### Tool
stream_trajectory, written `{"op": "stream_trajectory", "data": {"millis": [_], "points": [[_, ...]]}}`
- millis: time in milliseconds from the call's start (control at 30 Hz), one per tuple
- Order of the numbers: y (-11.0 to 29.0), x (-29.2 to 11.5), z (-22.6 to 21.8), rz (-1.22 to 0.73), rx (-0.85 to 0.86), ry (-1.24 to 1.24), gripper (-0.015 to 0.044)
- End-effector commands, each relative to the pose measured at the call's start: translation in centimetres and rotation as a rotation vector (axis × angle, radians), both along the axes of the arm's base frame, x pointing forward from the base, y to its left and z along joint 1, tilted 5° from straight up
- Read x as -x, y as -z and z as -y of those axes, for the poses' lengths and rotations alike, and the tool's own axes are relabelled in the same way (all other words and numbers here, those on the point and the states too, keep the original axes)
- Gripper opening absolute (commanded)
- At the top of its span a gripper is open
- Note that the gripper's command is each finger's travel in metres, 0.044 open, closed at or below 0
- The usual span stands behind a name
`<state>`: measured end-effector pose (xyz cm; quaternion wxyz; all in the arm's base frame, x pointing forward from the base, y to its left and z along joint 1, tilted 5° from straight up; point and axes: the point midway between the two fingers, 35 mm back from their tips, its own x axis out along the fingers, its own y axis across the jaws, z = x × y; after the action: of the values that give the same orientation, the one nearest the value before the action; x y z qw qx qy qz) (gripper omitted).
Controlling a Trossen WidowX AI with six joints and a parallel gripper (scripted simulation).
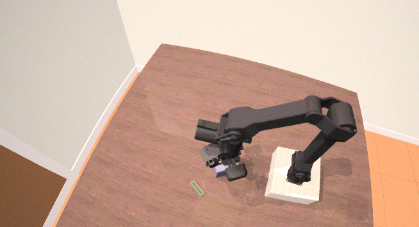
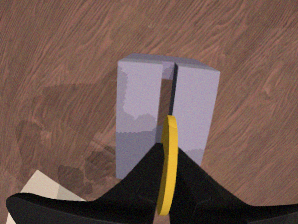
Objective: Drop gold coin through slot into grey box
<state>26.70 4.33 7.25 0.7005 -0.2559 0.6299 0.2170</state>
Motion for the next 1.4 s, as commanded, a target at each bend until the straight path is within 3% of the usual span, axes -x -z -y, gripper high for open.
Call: {"op": "stream_trajectory", "data": {"millis": [0,733,933,1233,1367], "points": [[0.3,0.1,0.0,-0.005,0.0,0.003,0.0],[1.1,0.0,0.1,-0.005,0.001,-0.003,0.0],[0.8,-0.1,0.0,0.0,0.0,0.001,0.0157],[0.8,-0.1,0.0,0.0,0.0,0.001,0.0161],[-0.3,0.0,0.0,0.0,0.0,0.001,0.0266]]}}
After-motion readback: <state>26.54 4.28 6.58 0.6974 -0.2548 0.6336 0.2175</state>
